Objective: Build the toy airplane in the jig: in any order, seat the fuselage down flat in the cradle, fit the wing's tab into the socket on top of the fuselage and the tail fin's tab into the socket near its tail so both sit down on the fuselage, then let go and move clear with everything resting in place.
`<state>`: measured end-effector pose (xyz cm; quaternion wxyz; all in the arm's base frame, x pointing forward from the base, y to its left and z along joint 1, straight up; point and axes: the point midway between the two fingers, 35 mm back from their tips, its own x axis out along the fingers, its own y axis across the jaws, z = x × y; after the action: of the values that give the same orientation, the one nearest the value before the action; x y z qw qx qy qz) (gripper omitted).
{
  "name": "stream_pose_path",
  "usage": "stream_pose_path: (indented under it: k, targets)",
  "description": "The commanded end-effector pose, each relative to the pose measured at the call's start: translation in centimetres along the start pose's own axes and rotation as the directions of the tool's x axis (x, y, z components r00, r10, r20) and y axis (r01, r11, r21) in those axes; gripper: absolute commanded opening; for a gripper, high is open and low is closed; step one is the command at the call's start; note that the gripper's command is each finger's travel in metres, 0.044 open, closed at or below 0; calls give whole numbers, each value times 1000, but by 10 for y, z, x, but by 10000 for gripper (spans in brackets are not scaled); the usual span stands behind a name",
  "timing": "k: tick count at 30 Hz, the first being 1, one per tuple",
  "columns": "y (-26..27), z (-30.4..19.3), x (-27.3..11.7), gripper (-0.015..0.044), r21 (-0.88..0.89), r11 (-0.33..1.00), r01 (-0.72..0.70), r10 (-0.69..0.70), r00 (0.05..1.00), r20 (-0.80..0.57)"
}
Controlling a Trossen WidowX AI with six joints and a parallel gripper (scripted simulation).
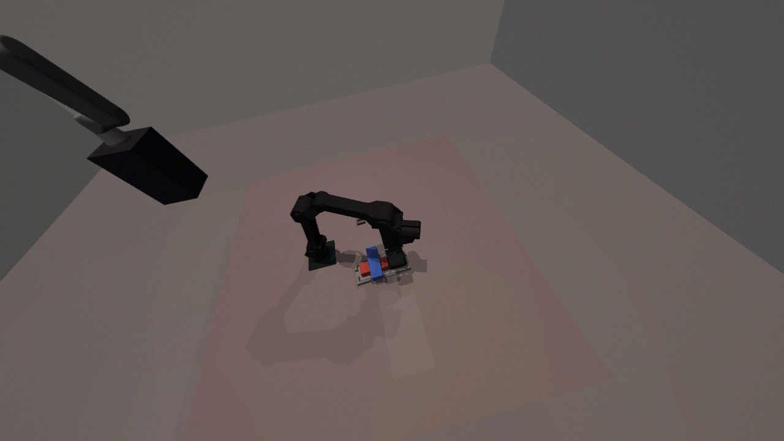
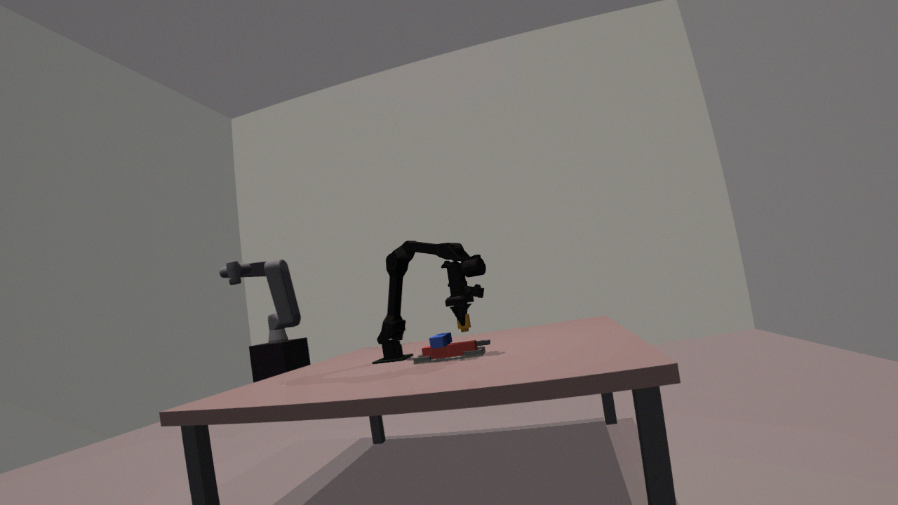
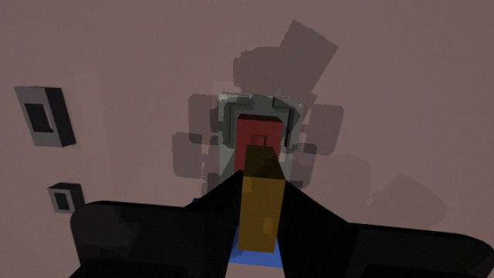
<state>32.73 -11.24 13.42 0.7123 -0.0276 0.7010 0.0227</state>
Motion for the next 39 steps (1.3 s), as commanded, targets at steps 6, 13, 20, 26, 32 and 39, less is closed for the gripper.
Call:
stream_pose_path:
  k: [6,13,20,26,32,39]
  targets:
    - [-1,1,-1,66,-6,1000,4,-4,1000,3]
    - [-2,2,1,66,-6,1000,5,-5,1000,3]
    - [-3,3,13,66,-6,1000,5,-5,1000,3]
    - [-3,3,22,66,-6,1000,5,-5,1000,3]
    - [-3,3,32,66,-6,1000,5,-5,1000,3]
    - [-2,2,39,66,-6,1000,5,-5,1000,3]
